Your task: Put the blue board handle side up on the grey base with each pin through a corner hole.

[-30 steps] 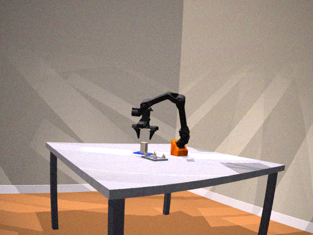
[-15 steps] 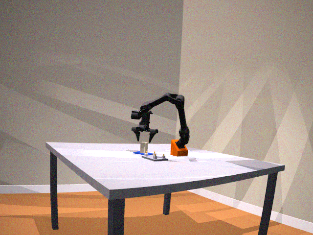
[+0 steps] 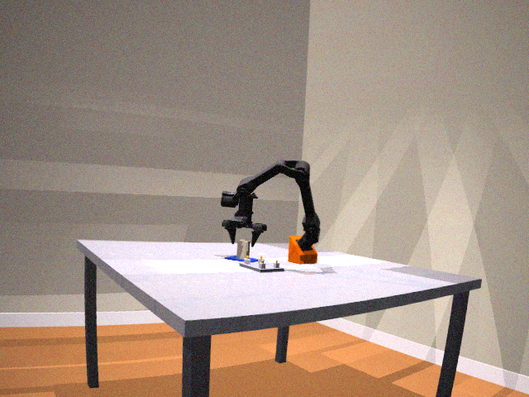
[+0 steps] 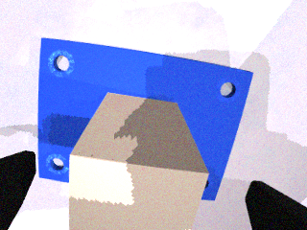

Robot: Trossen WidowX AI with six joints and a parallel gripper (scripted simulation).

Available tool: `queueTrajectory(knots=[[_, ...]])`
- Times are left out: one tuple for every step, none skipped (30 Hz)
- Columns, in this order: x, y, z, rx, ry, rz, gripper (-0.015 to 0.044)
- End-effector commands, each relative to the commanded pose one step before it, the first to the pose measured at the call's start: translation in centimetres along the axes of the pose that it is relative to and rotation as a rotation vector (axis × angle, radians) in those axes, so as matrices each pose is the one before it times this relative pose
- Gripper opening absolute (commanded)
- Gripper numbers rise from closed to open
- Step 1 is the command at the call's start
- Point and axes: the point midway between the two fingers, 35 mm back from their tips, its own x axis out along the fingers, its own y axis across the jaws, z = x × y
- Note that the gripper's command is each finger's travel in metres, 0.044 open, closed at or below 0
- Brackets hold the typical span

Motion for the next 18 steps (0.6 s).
queueTrajectory(knots=[[0.877,0.205,-0.08,0.0087,-0.00288,0.01018,0.044],[0.157,0.01,-0.005,0.0,-0.00005,0.00008,0.044],[0.158,0.011,-0.005,0.0,-0.00005,0.00008,0.044],[0.157,0.012,-0.006,0.0,-0.00005,0.00009,0.044],[0.157,0.013,-0.006,0.0,-0.00006,0.0001,0.044],[0.157,0.014,-0.007,0.0,-0.00006,0.00011,0.044],[0.156,0.015,-0.007,0.0,-0.00006,0.00011,0.044],[0.156,0.016,-0.007,0.0,-0.00006,0.00012,0.044],[0.156,0.016,-0.008,0.0,-0.00006,0.00013,0.044],[0.155,0.017,-0.008,0.0,-0.00006,0.00013,0.044],[0.155,0.018,-0.009,0.0,-0.00007,0.00014,0.044],[0.154,0.019,-0.009,0.0,-0.00007,0.00014,0.044],[0.121,0.016,-0.008,0.0,-0.00005,0.00012,0.044],[0.073,0.01,-0.005,0.0,-0.00003,0.00007,0.044],[0.024,0.003,-0.002,0.0,-0.00001,0.00002,0.044],[0.0,0.0,0.0,0.0,0.0,0.0,0.0414],[0.0,0.0,0.0,0.0,0.0,0.0,0.0387],[0.0,0.0,0.0,0.0,0.0,0.0,0.0361]])
